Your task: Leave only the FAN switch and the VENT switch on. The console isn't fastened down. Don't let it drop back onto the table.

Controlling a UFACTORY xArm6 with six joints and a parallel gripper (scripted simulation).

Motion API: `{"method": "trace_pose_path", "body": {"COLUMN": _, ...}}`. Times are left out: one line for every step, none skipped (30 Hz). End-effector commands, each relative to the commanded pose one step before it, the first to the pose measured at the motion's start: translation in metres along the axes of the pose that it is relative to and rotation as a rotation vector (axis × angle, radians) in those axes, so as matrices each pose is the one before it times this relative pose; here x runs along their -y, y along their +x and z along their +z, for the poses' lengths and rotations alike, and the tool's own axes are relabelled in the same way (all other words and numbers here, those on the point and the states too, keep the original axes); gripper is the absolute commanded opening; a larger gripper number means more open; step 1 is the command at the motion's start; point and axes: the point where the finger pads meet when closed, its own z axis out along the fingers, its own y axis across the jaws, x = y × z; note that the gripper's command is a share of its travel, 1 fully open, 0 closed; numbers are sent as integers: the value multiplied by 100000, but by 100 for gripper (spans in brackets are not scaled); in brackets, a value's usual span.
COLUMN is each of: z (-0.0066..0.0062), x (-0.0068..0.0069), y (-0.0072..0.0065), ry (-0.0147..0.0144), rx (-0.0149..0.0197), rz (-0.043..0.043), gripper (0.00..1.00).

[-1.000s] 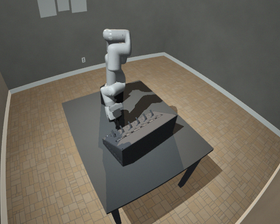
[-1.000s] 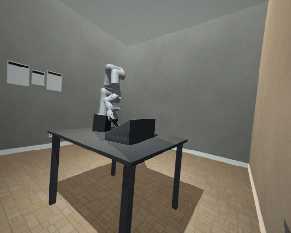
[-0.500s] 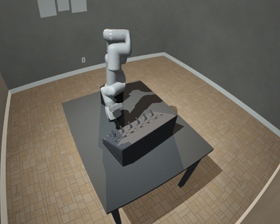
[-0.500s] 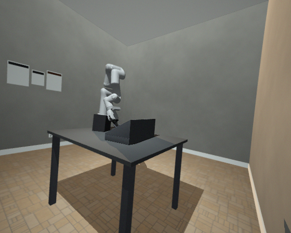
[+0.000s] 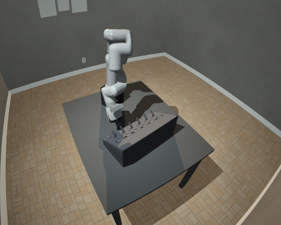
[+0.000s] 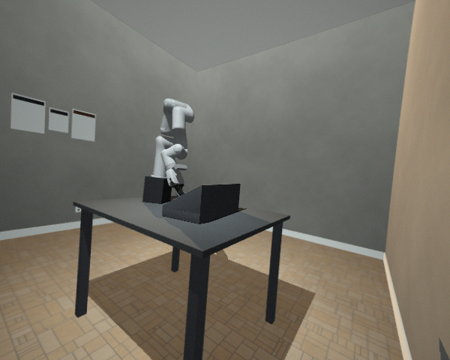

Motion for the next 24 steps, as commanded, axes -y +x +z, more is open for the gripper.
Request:
{"method": "trace_pose_path", "body": {"z": -28, "x": -60, "y": 472, "ry": -105, "rx": -234, "rz": -77, "gripper": 0}}
{"method": "trace_pose_path", "body": {"z": 0, "x": 0, "y": 89, "ry": 0, "rx": 0, "rz": 0, "gripper": 0}}
{"method": "trace_pose_path", "body": {"z": 0, "x": 0, "y": 91, "ry": -1, "rx": 0, "rz": 0, "gripper": 0}}
{"method": "trace_pose_path", "body": {"z": 0, "x": 0, "y": 93, "ry": -1, "rx": 0, "rz": 0, "gripper": 0}}
{"method": "trace_pose_path", "body": {"z": 0, "x": 0, "y": 92, "ry": 1, "rx": 1, "rz": 0, "gripper": 0}}
{"method": "trace_pose_path", "body": {"z": 0, "x": 0, "y": 94, "ry": 1, "rx": 0, "rz": 0, "gripper": 0}}
{"method": "trace_pose_path", "body": {"z": 0, "x": 0, "y": 95, "ry": 0, "rx": 0, "rz": 0, "gripper": 0}}
{"method": "trace_pose_path", "body": {"z": 0, "x": 0, "y": 96, "ry": -1, "rx": 0, "rz": 0, "gripper": 0}}
{"method": "trace_pose_path", "body": {"z": 0, "x": 0, "y": 96, "ry": -1, "rx": 0, "rz": 0, "gripper": 0}}
{"method": "trace_pose_path", "body": {"z": 0, "x": 0, "y": 94, "ry": 1, "rx": 1, "rz": 0, "gripper": 0}}
{"method": "trace_pose_path", "body": {"z": 0, "x": 0, "y": 0, "ry": 0, "rx": 0, "rz": 0, "gripper": 0}}
{"method": "trace_pose_path", "body": {"z": 0, "x": 0, "y": 0, "ry": 0, "rx": 0, "rz": 0, "gripper": 0}}
{"method": "trace_pose_path", "body": {"z": 0, "x": 0, "y": 94, "ry": 1, "rx": 0, "rz": 0, "gripper": 0}}
{"method": "trace_pose_path", "body": {"z": 0, "x": 0, "y": 94, "ry": 0, "rx": 0, "rz": 0, "gripper": 0}}
{"method": "trace_pose_path", "body": {"z": 0, "x": 0, "y": 93, "ry": -1, "rx": 0, "rz": 0, "gripper": 0}}
{"method": "trace_pose_path", "body": {"z": 0, "x": 0, "y": 92, "ry": -1, "rx": 0, "rz": 0, "gripper": 0}}
{"method": "trace_pose_path", "body": {"z": 0, "x": 0, "y": 89, "ry": 1, "rx": 1, "rz": 0, "gripper": 0}}
{"method": "trace_pose_path", "body": {"z": 0, "x": 0, "y": 88, "ry": 1, "rx": 0, "rz": 0, "gripper": 0}}
{"method": "trace_pose_path", "body": {"z": 0, "x": 0, "y": 86, "ry": 0, "rx": 0, "rz": 0, "gripper": 0}}
{"method": "trace_pose_path", "body": {"z": 0, "x": 0, "y": 84, "ry": -1, "rx": 0, "rz": 0, "gripper": 0}}
{"method": "trace_pose_path", "body": {"z": 0, "x": 0, "y": 82, "ry": -1, "rx": -1, "rz": 0, "gripper": 0}}
{"method": "trace_pose_path", "body": {"z": 0, "x": 0, "y": 79, "ry": 0, "rx": 0, "rz": 0, "gripper": 0}}
{"method": "trace_pose_path", "body": {"z": 0, "x": 0, "y": 75, "ry": 1, "rx": 0, "rz": 0, "gripper": 0}}
{"method": "trace_pose_path", "body": {"z": 0, "x": 0, "y": 73, "ry": 1, "rx": 0, "rz": 0, "gripper": 0}}
